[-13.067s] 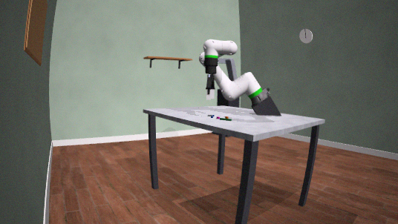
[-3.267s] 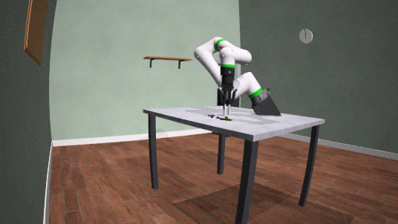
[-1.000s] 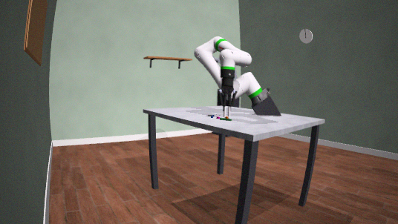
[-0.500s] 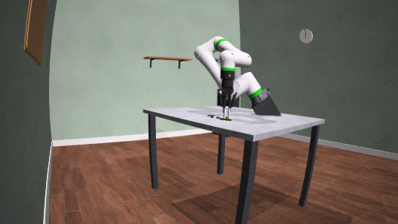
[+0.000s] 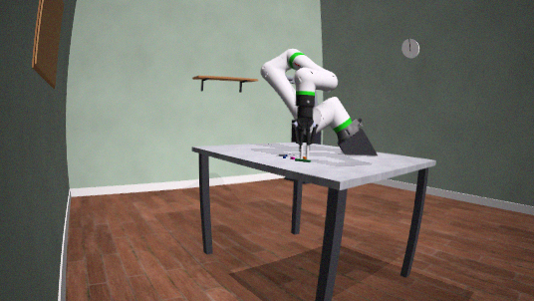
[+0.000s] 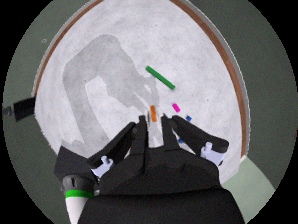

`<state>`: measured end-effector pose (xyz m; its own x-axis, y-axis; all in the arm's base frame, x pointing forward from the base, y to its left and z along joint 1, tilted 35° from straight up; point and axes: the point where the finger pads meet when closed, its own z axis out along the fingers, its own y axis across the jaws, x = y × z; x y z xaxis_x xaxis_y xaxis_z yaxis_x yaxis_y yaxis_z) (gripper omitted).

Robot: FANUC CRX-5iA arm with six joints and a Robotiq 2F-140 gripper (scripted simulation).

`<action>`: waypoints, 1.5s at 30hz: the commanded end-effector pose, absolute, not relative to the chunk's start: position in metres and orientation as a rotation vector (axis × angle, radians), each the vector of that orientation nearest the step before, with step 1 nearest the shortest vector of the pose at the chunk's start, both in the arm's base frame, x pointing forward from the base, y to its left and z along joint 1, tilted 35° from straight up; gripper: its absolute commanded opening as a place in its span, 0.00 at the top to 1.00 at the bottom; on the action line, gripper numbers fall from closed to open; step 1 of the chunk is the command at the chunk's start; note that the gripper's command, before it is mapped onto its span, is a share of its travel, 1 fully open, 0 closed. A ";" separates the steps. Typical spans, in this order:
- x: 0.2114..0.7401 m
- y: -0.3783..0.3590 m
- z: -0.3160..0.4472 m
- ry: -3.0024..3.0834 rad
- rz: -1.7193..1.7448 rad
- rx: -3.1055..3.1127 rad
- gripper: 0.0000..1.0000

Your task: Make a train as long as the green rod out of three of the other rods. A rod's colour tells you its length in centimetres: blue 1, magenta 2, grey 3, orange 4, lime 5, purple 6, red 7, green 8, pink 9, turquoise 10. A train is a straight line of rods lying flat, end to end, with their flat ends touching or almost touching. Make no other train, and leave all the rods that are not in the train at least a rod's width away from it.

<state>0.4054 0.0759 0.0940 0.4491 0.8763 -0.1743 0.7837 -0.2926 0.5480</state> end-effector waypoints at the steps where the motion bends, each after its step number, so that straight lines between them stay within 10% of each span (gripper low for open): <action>1: 0.405 0.076 0.094 1.384 0.213 2.133 0.85; 45: 0.405 0.076 0.094 1.384 0.213 2.133 0.97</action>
<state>0.4054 0.0760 0.0940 0.4490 0.8764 -0.1742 0.7836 -0.2926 0.5480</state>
